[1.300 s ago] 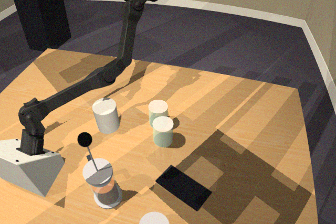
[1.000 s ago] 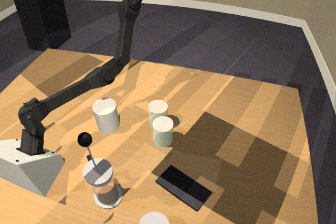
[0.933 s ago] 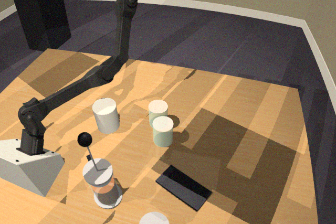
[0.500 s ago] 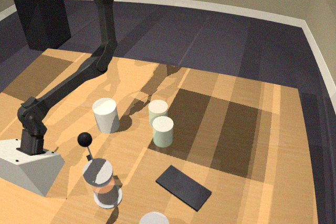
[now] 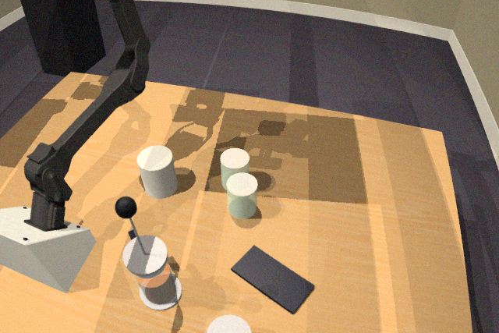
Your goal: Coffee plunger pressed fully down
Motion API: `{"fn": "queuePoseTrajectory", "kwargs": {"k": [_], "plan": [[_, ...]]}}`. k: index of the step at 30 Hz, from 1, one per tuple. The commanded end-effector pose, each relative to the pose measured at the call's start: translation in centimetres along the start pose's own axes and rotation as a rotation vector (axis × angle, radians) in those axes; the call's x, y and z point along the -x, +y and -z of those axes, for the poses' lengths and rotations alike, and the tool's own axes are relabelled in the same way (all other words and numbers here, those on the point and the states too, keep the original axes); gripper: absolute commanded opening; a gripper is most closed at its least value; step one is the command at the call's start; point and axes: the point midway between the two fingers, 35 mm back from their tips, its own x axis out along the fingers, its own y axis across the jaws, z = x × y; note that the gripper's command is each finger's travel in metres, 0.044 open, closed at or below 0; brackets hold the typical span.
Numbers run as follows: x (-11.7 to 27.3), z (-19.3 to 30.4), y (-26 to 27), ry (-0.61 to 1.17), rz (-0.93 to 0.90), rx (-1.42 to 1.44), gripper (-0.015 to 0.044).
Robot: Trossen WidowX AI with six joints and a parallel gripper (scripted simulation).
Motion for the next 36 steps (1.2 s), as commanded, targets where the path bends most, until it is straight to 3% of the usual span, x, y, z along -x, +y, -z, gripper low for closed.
{"fn": "queuePoseTrajectory", "kwargs": {"k": [1,8,15,27,33,36], "plan": [[-2.1,-1.7,6.8,-0.092,-0.234,0.046,0.0440],[-2.2,-3.9,18.5,-0.230,-0.651,0.097,0.0440],[1.9,-4.8,29.6,-0.342,-1.111,0.129,0.0440],[17.4,-3.6,42.2,-0.381,-2.054,0.031,0.0440],[26.4,-2.0,43.3,-0.179,-2.576,-0.119,0.0440],[29.1,-1.5,42.8,-0.042,-2.748,-0.196,0.0440]]}}
